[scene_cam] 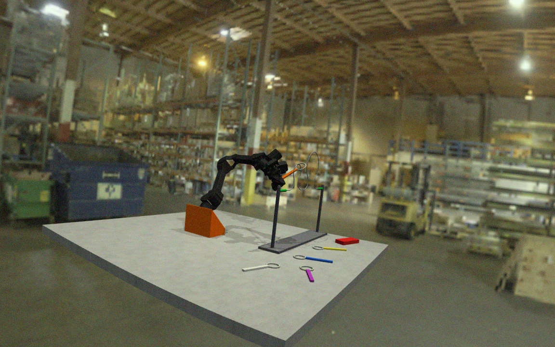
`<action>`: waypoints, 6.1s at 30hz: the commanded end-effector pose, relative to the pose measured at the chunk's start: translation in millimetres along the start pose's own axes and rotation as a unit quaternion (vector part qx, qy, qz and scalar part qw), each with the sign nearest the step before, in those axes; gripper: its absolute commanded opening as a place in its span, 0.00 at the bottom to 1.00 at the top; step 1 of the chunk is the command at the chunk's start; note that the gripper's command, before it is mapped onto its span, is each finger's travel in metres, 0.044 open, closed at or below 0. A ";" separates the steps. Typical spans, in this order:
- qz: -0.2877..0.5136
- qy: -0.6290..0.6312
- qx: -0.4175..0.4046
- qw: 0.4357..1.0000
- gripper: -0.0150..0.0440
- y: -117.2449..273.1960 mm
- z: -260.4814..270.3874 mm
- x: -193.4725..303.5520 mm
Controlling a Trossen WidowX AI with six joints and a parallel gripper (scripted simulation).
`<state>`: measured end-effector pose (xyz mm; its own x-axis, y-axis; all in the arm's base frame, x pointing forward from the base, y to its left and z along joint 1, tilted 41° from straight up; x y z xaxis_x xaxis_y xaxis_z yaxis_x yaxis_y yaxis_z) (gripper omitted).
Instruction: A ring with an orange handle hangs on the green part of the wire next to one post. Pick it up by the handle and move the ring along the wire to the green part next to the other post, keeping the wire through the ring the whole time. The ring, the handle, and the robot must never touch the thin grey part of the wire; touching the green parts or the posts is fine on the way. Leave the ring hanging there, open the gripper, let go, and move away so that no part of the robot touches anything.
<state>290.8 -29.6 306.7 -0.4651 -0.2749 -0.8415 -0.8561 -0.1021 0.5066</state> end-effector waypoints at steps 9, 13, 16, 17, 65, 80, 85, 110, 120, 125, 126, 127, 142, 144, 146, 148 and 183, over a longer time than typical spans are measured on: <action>-0.025 -0.127 -0.071 0.989 0.00 -2.9 9.4 2.0; -0.034 -0.168 -0.093 0.981 0.00 -3.3 12.4 1.7; -0.041 -0.199 -0.110 0.973 0.00 -3.6 14.6 1.2; -0.043 -0.209 -0.115 0.970 0.00 -3.6 15.4 1.1; -0.134 -0.631 -0.342 0.683 0.00 3.9 40.3 -22.0; -0.154 -0.723 -0.391 0.549 0.00 9.1 41.0 -31.7; -0.159 -0.749 -0.405 0.500 0.00 11.0 40.4 -34.9; -0.179 -0.839 -0.453 0.241 0.00 19.5 33.0 -47.6; -0.181 -0.851 -0.461 0.173 0.00 20.4 34.4 -49.7; -0.181 -0.852 -0.461 0.167 0.00 19.8 38.5 -50.1; -0.181 -0.852 -0.461 0.167 0.00 19.6 39.5 -50.1; -0.181 -0.852 -0.461 0.170 0.00 19.3 40.7 -50.0; -0.177 -0.833 -0.453 0.265 0.00 10.1 66.4 -42.7; -0.176 -0.828 -0.450 0.284 0.00 8.2 70.3 -40.8; -0.175 -0.823 -0.448 0.304 0.00 6.3 74.2 -38.7; -0.174 -0.816 -0.444 0.326 0.00 4.1 78.3 -36.2; -0.164 -0.671 -0.328 0.644 0.00 -42.2 127.3 15.9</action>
<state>290.7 90.7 260.0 -0.4449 0.8949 -0.0348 -0.8775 -0.4434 -0.1830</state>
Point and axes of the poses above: the point midway between the two fingers, 35 mm back from their tips, its own y axis back along the fingers, its own z axis across the jaws, x = y × z, the point moved 9 cm from there along y, back along the fingers, and after that the axes turned 9 degrees about y, right-handed, at the moved point
